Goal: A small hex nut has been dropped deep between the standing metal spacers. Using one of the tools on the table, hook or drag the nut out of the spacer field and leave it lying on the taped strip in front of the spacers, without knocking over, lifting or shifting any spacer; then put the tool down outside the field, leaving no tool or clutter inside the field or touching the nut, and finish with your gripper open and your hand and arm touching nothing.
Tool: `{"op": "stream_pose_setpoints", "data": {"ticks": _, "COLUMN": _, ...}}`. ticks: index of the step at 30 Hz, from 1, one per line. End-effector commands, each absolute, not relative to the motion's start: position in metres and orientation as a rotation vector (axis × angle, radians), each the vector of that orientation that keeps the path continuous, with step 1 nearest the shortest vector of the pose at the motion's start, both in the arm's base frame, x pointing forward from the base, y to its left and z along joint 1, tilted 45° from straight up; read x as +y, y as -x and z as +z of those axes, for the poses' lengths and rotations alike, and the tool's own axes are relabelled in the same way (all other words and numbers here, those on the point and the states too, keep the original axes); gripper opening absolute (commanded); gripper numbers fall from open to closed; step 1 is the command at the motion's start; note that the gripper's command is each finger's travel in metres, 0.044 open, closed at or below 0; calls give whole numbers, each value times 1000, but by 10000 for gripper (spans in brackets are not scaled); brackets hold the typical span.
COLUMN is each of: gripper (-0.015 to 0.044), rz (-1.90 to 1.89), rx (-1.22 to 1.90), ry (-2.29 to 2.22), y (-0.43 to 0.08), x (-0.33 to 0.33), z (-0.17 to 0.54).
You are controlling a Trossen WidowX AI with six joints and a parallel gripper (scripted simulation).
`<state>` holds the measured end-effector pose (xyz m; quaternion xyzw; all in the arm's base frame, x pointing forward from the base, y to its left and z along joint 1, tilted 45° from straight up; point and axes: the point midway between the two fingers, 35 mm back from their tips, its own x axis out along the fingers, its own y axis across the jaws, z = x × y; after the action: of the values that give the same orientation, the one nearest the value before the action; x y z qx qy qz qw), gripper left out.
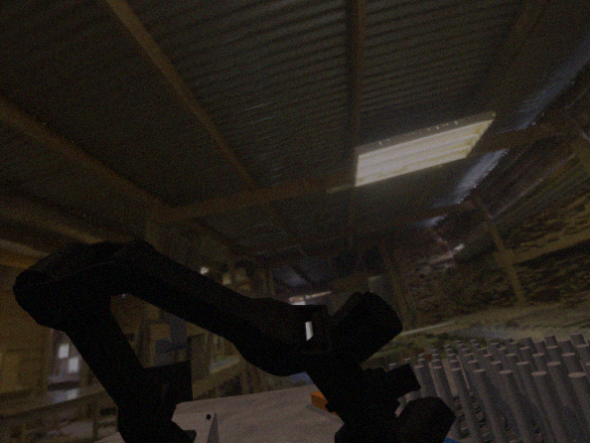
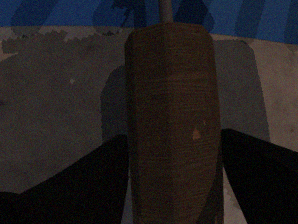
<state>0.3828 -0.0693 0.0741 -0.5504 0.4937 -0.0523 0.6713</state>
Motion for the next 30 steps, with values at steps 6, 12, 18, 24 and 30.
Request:
{"op": "stream_pose_setpoints", "data": {"ticks": 6, "gripper": 0, "rz": -119, "rx": 1114, "ry": 1245, "y": -376, "x": -72, "z": 78}}
{"op": "stream_pose_setpoints", "data": {"ticks": 12, "gripper": 0, "rz": -119, "rx": 1115, "ry": 1245, "y": -372, "x": -74, "z": 79}}
{"op": "stream_pose_setpoints", "data": {"ticks": 18, "gripper": 0, "rz": -119, "rx": 1115, "ry": 1246, "y": -369, "x": -75, "z": 80}}
{"op": "stream_pose_setpoints", "data": {"ticks": 24, "gripper": 0, "rz": -119, "rx": 1115, "ry": 1246, "y": -366, "x": -76, "z": 81}}
{"op": "stream_pose_setpoints", "data": {"ticks": 30, "gripper": 0, "rz": -119, "rx": 1115, "ry": 1246, "y": -363, "x": -78, "z": 82}}
